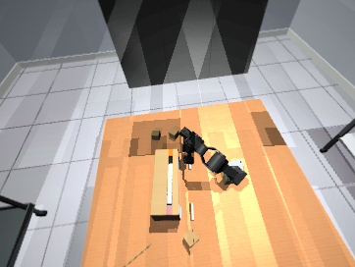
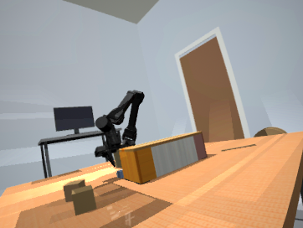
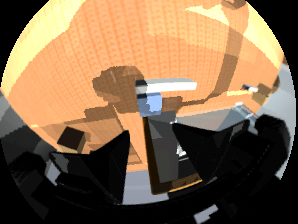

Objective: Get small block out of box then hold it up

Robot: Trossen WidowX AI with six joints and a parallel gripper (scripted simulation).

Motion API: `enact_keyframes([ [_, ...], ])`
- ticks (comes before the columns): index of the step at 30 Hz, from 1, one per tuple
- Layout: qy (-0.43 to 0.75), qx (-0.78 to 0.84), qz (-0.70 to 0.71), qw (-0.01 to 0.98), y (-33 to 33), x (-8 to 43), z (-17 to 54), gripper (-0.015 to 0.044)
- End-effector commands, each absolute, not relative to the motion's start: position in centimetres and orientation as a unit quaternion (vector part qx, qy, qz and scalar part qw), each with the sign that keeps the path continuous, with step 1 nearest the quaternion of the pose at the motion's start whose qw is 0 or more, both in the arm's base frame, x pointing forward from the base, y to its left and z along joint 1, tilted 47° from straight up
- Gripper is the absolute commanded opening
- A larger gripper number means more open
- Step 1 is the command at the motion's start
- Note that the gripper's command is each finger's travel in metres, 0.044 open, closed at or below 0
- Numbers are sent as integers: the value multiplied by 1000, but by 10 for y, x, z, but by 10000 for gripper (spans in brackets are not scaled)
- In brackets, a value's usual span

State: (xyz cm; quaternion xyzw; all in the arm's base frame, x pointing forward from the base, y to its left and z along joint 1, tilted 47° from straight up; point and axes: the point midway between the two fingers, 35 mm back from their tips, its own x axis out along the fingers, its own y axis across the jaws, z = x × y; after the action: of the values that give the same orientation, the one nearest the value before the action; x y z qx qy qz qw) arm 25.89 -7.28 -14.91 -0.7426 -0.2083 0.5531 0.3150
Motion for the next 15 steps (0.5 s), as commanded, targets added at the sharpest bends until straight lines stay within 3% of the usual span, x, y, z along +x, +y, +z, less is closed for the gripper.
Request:
enact_keyframes([
  [1, -209, -739, 554, 321, -65, 256, -154, 285],
  [15, -210, -739, 553, 322, -49, 252, -170, 285],
])
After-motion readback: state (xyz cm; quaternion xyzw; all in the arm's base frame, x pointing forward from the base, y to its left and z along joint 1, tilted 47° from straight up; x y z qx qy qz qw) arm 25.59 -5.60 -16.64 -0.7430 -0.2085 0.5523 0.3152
